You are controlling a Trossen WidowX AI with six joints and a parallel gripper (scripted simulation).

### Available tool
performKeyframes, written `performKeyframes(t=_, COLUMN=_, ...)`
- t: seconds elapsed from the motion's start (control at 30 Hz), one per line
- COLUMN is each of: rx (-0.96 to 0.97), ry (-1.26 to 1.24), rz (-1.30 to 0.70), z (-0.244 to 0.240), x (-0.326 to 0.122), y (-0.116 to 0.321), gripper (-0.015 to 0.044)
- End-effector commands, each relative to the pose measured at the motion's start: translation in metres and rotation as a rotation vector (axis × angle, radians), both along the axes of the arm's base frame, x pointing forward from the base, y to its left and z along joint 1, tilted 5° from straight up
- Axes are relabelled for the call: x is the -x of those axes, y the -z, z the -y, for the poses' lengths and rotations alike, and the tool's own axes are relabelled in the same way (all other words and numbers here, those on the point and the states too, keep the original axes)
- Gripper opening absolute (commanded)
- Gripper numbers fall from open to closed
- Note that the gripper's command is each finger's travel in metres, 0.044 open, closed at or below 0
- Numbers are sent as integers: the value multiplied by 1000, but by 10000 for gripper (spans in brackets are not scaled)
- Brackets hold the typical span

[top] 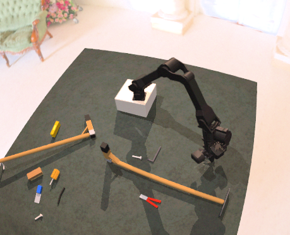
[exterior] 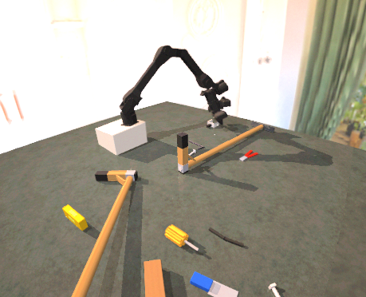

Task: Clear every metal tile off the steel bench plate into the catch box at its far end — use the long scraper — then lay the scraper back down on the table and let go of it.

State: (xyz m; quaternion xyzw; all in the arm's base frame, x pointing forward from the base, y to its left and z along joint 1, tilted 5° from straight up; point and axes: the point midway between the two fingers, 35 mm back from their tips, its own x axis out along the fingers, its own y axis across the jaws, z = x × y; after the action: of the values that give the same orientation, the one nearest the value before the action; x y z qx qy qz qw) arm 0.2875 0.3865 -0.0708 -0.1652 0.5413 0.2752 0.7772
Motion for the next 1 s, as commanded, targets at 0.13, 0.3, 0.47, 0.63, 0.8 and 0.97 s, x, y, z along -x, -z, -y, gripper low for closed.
performKeyframes(t=0.13, rx=0, ry=2, rz=3, z=1, x=16, y=-2, gripper=0)
performKeyframes(t=0.3, rx=-1, ry=2, rz=2, z=2, x=24, y=-2, gripper=0)
performKeyframes(t=0.47, rx=-1, ry=2, rz=2, z=3, x=32, y=-2, gripper=0)
performKeyframes(t=0.63, rx=-1, ry=2, rz=2, z=5, x=41, y=-3, gripper=0)
performKeyframes(t=0.8, rx=-1, ry=2, rz=1, z=6, x=49, y=-3, gripper=0)
performKeyframes(t=0.97, rx=-2, ry=2, rz=1, z=8, x=57, y=-3, gripper=0)
